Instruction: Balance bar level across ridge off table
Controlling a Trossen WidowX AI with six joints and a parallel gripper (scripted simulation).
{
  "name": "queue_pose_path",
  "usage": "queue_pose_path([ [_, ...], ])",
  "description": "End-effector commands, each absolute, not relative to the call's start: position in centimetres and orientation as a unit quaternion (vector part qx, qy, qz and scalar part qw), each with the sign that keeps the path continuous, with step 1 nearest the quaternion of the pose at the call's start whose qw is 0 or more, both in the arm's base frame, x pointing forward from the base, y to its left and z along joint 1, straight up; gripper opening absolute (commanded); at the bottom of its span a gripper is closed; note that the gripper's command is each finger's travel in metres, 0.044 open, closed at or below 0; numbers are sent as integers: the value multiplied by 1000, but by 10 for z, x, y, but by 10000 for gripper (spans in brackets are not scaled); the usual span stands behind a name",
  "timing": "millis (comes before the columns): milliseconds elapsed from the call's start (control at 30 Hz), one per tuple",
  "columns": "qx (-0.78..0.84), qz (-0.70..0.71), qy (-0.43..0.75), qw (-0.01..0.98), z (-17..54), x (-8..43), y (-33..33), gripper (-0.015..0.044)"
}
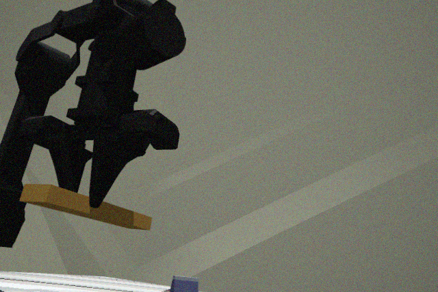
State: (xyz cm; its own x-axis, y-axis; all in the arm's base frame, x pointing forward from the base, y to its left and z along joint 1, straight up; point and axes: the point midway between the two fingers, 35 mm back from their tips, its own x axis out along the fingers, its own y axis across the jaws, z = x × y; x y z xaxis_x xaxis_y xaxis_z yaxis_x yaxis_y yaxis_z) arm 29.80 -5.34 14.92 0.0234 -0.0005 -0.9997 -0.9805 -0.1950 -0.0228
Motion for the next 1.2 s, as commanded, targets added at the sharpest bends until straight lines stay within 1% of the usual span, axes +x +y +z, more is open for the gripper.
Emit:
queue_pose_path([
  [0,-579,562,413,422,151,308,-42,0],
  [900,-680,660,221,230,151,363,41,0],
  [1167,-689,669,193,202,151,374,60,0],
])
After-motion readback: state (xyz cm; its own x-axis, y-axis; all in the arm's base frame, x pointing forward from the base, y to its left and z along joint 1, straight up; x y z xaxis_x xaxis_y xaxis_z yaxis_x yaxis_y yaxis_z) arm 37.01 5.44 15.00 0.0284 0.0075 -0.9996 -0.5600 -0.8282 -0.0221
